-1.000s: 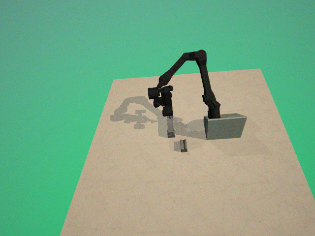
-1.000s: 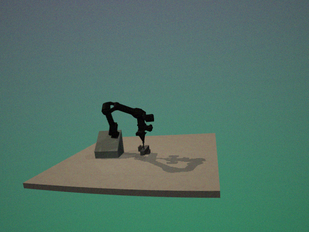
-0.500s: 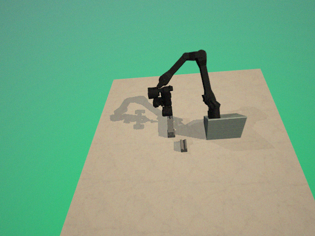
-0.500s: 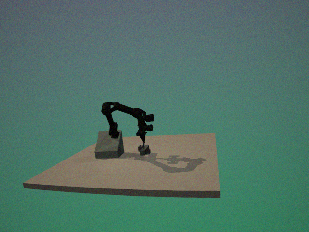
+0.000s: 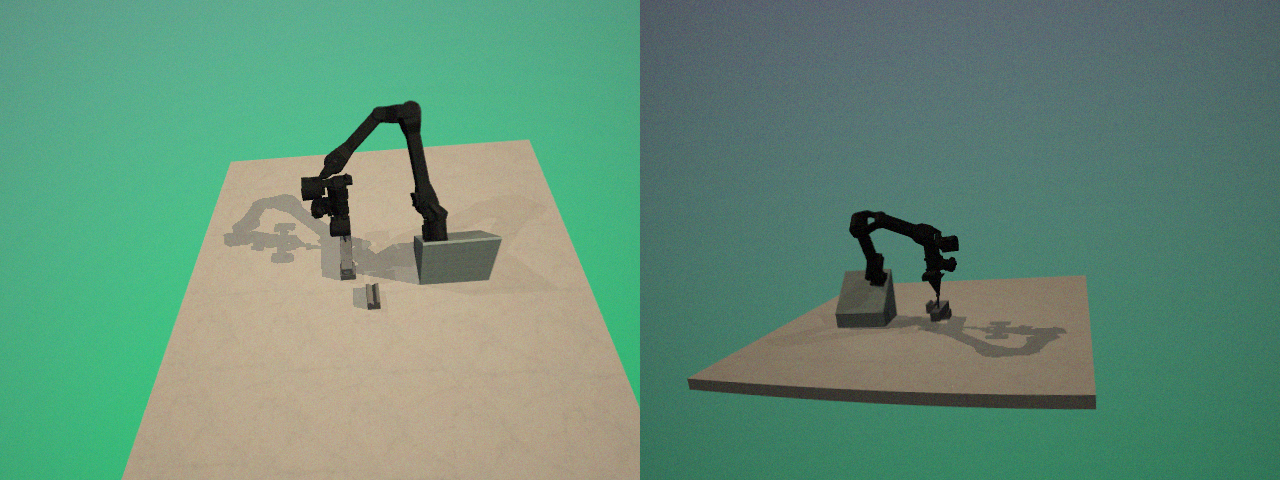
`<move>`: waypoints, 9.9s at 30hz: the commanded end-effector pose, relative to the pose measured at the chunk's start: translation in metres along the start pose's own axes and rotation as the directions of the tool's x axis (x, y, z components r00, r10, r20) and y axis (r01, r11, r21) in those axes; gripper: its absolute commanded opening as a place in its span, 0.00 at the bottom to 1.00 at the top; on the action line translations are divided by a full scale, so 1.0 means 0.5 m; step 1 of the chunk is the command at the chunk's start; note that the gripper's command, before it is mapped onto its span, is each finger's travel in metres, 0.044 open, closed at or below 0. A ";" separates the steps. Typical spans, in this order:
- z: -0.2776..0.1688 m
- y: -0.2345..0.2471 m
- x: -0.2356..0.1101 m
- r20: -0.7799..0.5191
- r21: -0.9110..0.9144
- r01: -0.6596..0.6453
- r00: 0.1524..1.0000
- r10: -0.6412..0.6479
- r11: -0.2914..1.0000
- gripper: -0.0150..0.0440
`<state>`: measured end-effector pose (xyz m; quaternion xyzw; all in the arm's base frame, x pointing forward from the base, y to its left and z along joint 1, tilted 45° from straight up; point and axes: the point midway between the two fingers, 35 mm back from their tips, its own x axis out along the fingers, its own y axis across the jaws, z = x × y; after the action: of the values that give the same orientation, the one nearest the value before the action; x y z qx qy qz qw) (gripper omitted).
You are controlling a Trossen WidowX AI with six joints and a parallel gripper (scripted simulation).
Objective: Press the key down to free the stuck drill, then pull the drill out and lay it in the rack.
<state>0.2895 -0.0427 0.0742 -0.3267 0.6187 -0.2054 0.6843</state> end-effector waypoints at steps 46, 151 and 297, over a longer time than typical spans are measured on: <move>-0.016 -0.013 0.062 -0.033 0.011 0.004 0.999 -0.003 1.000 0.25; -0.011 0.286 0.221 -0.031 -0.999 -0.031 1.000 0.004 0.019 0.64; -0.012 0.339 0.230 -0.032 -0.999 -0.032 0.999 0.001 0.012 0.25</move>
<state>0.2804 -0.0050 -0.1278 -0.7029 0.5960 0.2948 0.2525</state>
